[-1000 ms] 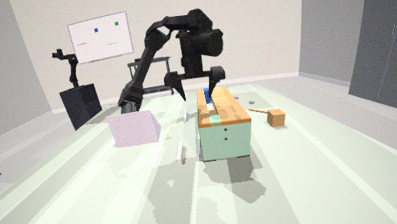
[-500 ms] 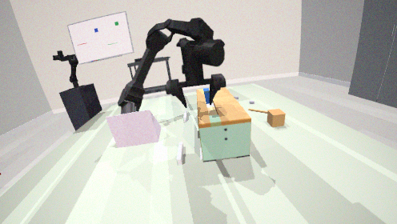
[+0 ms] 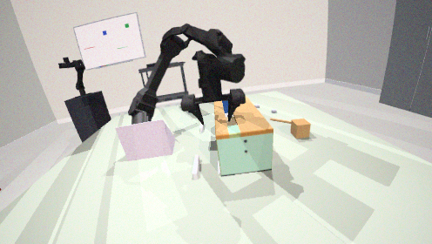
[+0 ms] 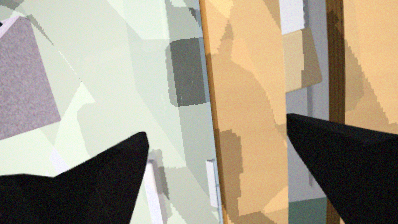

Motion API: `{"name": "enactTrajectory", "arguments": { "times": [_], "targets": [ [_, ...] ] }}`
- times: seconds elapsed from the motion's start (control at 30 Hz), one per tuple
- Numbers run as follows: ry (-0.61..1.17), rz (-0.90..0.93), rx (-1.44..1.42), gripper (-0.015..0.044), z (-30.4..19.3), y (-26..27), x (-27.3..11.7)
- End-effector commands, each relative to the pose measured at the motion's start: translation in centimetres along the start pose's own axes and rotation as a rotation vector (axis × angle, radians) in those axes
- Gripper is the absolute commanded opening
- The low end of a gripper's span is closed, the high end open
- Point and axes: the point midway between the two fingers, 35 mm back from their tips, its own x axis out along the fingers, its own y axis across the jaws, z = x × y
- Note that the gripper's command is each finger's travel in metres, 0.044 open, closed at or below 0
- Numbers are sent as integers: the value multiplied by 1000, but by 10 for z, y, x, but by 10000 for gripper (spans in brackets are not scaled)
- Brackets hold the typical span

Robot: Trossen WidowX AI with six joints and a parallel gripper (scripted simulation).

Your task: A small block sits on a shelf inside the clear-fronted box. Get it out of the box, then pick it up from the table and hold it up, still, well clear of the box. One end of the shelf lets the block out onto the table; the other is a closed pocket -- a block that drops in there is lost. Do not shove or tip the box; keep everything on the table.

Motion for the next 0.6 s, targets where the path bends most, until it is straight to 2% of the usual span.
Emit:
{"name": "enactTrajectory", "arguments": {
  "times": [0.0, 0.57],
  "targets": [
    [-6, -1, 7, 400, -1, 1, 8],
    [-2, 2, 0, 400, 5, 3, 18]
  ]
}}
